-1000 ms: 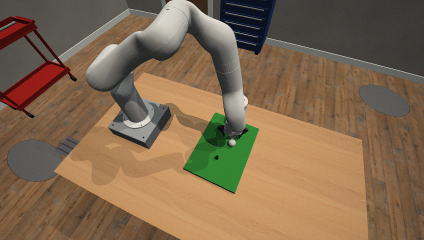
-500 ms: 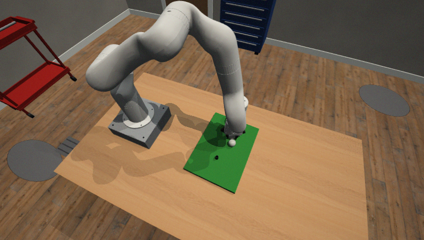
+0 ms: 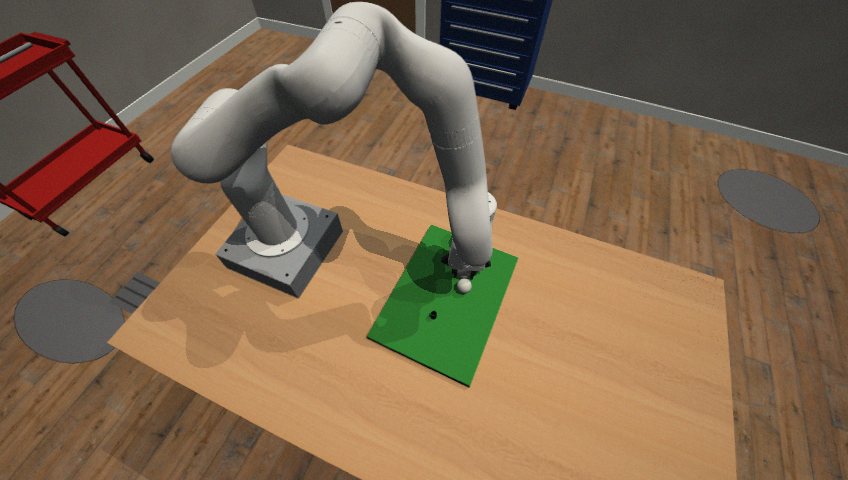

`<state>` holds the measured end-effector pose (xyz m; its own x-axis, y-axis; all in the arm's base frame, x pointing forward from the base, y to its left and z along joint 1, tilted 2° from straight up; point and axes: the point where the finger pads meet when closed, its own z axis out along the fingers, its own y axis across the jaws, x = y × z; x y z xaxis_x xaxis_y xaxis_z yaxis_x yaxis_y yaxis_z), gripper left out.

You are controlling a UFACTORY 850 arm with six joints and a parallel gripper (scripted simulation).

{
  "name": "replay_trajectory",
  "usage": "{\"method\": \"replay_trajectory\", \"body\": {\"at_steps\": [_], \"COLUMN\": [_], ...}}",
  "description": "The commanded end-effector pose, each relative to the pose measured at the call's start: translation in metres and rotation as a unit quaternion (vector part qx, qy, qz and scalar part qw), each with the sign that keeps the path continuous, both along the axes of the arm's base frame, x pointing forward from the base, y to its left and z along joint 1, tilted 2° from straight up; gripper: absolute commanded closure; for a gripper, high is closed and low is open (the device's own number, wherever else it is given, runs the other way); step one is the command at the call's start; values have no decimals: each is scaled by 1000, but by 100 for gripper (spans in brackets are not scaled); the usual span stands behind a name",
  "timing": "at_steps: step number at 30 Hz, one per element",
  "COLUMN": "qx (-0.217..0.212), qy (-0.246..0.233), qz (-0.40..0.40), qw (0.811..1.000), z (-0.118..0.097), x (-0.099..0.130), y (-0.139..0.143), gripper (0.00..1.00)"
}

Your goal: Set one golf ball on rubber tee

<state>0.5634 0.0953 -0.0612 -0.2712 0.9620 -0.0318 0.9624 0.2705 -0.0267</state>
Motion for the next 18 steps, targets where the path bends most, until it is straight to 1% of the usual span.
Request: {"method": "replay_trajectory", "body": {"at_steps": [1,8,9,10,13,16,17,18], "qx": [0,0,0,0,0,0,0,0], "qy": [-1,-1,-1,-1,-1,-1,-1,-1], "qz": [0,0,0,0,0,0,0,0], "qw": [1000,1000,1000,1000,1000,1000,1000,1000], "z": [1,2,8,21,76,98,100,102], "x": [1,1,1,2,3,3,3,2], "y": [0,0,1,1,3,4,2,-9], "gripper": [100,100,100,100,100,100,100,100]}}
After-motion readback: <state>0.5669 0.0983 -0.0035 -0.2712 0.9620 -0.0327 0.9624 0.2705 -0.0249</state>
